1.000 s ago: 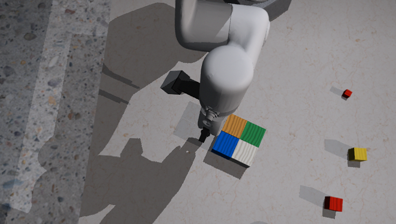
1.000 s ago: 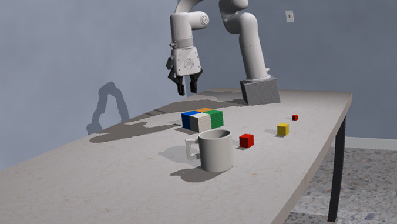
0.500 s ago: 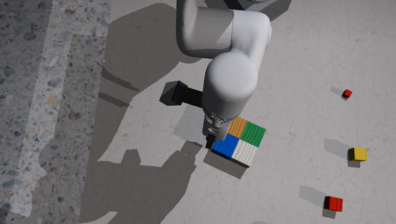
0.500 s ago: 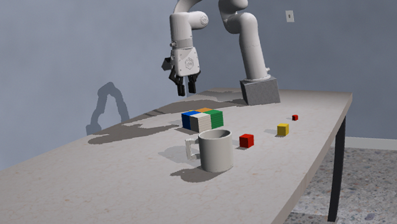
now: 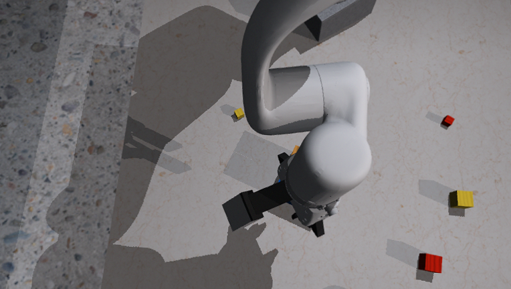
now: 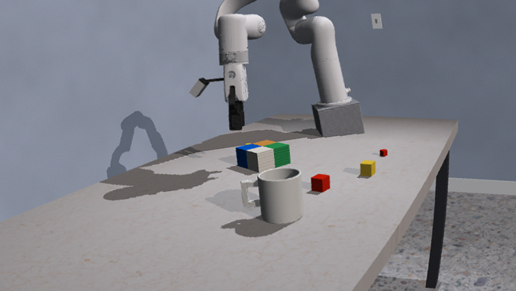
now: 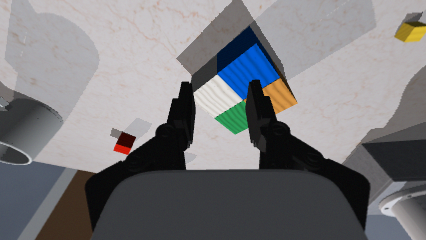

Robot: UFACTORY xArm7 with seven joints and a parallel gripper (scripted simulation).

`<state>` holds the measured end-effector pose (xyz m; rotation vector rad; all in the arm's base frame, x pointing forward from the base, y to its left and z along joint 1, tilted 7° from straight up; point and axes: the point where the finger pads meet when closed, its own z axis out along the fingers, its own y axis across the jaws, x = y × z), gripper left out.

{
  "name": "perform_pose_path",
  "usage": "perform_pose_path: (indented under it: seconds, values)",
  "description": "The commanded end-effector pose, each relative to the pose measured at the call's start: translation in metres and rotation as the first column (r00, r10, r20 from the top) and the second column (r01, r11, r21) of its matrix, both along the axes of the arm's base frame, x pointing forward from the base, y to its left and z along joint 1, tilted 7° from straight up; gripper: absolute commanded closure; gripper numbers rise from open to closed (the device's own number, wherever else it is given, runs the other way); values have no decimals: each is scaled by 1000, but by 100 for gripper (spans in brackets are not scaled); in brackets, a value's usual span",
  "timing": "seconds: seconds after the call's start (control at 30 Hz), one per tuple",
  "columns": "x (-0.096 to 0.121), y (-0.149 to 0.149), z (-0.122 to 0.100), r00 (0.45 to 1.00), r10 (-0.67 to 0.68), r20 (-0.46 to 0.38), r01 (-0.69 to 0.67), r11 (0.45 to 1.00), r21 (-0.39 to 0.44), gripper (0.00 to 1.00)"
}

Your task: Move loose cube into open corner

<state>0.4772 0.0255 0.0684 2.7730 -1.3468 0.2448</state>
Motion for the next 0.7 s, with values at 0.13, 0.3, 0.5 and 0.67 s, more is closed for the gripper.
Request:
perform_pose_path:
  seconds: [0.13,0.3,0.5,0.67]
  values:
    - [18,10,0,899,432,-67,-434,901,-21,52]
    - [18,10,0,775,623,-108,-627,779,-7,52]
    - [18,10,0,766,633,-110,-637,771,-4,52]
    - [18,10,0,766,633,-110,-637,771,-4,52]
